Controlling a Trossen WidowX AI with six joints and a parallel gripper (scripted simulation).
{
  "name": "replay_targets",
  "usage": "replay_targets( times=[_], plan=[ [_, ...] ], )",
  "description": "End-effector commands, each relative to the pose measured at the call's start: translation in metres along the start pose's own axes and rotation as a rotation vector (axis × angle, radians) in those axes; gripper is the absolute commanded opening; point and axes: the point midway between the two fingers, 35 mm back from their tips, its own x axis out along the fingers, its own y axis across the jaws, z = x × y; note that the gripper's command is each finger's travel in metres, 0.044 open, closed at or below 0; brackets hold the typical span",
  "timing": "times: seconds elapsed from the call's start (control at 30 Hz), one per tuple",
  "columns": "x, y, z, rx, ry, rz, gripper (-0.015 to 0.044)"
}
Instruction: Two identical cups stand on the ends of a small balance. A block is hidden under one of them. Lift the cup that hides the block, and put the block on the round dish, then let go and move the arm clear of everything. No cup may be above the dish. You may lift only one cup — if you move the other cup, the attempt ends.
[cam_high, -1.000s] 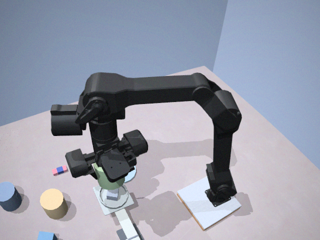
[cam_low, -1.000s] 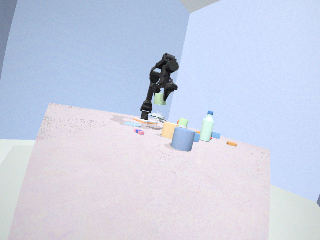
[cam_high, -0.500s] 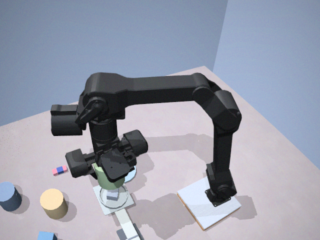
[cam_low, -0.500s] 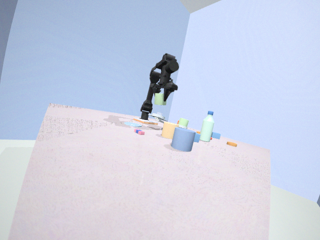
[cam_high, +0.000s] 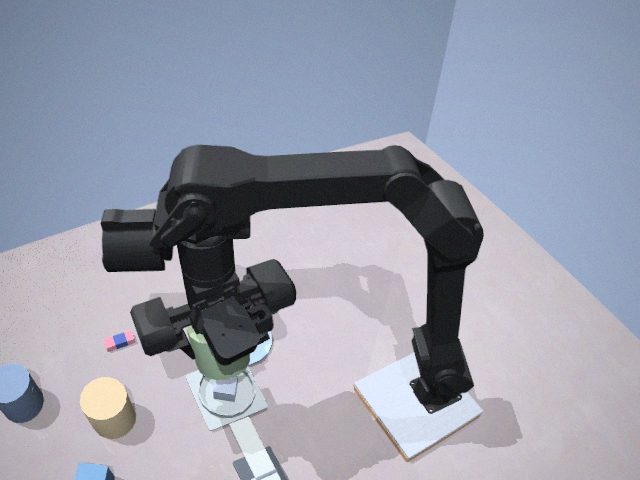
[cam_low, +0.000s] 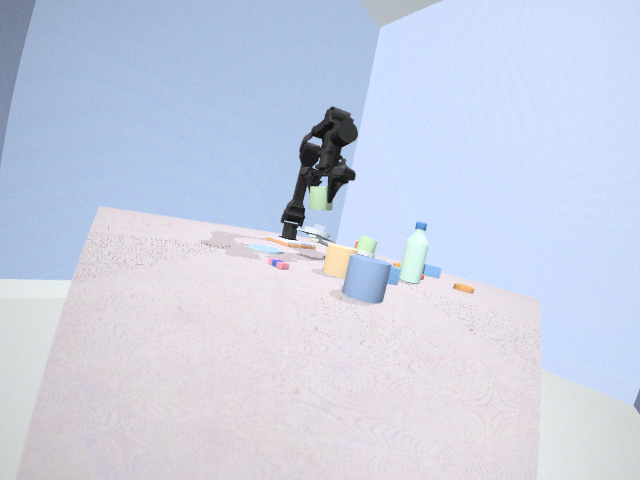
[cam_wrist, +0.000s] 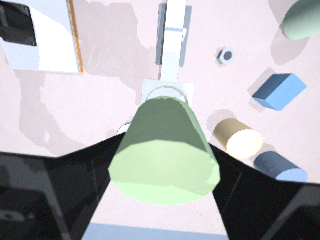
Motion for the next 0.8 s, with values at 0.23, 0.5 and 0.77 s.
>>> replay_targets(
  times=[0.23, 0.5, 0.77],
  plan=[
    [0.000, 0.000, 0.000, 0.000, 0.000, 0.000, 0.0000],
    [0.005, 0.005, -0.012, 0.000, 0.001, 0.000, 0.0000],
    [0.021, 0.026, -0.048, -0.001, 0.005, 0.000, 0.0000]
  ],
)
